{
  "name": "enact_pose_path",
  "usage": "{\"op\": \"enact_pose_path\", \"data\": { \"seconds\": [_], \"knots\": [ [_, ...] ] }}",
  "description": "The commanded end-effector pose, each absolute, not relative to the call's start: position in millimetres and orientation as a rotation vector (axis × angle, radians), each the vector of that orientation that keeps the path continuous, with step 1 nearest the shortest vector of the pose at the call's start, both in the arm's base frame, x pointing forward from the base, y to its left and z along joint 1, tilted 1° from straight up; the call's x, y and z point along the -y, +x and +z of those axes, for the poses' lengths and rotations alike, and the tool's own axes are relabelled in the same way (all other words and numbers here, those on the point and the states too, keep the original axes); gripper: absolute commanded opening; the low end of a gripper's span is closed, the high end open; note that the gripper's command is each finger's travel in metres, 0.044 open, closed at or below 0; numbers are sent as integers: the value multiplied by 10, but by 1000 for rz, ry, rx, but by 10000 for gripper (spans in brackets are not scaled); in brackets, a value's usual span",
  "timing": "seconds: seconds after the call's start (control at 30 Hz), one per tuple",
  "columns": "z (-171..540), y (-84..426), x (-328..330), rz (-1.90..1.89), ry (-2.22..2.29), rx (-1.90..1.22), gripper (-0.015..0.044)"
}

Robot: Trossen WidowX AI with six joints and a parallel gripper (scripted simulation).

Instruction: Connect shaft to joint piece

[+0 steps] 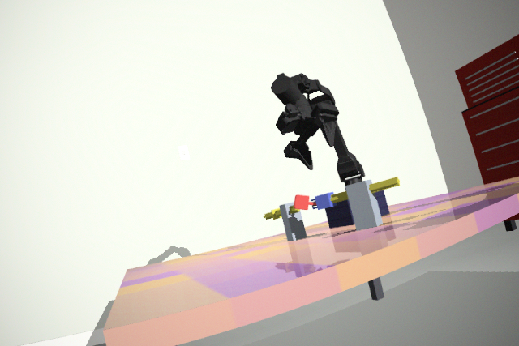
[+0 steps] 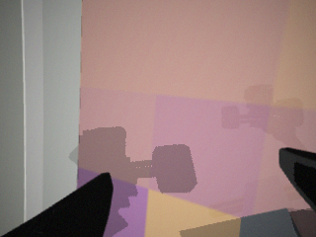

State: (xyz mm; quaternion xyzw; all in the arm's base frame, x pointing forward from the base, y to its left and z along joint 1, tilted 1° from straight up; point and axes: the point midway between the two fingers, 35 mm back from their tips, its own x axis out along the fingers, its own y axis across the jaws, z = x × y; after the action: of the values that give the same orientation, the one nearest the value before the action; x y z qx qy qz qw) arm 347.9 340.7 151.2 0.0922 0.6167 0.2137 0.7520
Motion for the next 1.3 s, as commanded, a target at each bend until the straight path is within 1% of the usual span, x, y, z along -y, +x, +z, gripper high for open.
{"op": "enact_pose_path", "data": {
  "seconds": [0.0, 0.2, 0.37, 0.43, 0.63, 1.27],
  "knots": [
    [1486, 3693, -2936, 350, 161, -1371, 440],
    [1491, 3914, -2059, 155, 100, -1439, 440],
    [1537, 3945, -1325, 9, 53, -1519, 440],
    [1555, 3932, -1149, -23, 42, -1542, 440],
    [1552, 3930, -1129, -37, 47, -1539, 440],
    [1387, 3898, -1161, -300, 252, -1366, 440]
  ]
}}
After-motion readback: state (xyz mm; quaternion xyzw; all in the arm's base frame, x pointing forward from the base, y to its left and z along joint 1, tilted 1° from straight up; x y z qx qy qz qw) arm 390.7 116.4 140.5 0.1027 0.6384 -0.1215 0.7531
